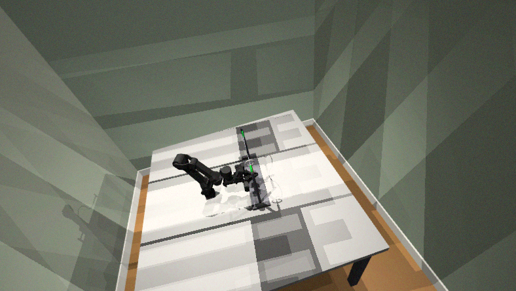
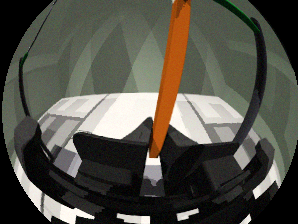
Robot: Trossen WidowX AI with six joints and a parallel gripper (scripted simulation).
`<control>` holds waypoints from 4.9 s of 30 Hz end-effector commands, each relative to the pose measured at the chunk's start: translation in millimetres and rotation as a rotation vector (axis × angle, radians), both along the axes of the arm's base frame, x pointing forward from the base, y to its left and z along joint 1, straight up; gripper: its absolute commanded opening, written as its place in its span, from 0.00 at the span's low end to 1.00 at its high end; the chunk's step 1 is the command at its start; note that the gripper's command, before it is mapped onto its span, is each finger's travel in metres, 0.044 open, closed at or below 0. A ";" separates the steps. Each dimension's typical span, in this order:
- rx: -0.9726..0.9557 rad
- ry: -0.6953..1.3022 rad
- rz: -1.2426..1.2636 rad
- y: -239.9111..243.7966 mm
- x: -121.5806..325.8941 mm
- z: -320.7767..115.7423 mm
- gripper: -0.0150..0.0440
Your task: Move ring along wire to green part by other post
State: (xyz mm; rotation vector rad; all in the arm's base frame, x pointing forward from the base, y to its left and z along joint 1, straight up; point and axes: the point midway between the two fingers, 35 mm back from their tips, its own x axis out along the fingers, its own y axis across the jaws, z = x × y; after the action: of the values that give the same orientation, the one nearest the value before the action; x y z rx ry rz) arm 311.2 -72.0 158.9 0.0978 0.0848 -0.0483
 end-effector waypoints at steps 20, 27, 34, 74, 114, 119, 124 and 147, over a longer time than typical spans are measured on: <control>0.429 -0.015 0.010 73.3 1.8 24.8 0.00; 0.570 0.060 0.047 92.6 -8.3 39.1 0.00; 0.718 0.147 0.099 109.8 -21.3 57.2 0.00; 1.326 0.359 0.376 141.5 -59.3 158.1 0.00; 0.954 0.450 0.230 135.7 -59.5 157.6 0.00; 0.866 0.463 0.200 133.3 -59.6 153.3 0.00; 0.777 0.475 0.170 130.5 -59.7 149.2 0.00; 0.371 0.508 0.041 113.1 -60.4 133.9 0.00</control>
State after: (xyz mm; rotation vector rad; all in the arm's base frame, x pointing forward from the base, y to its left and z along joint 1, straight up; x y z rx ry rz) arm 250.2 44.5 293.7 0.5273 0.6035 0.0097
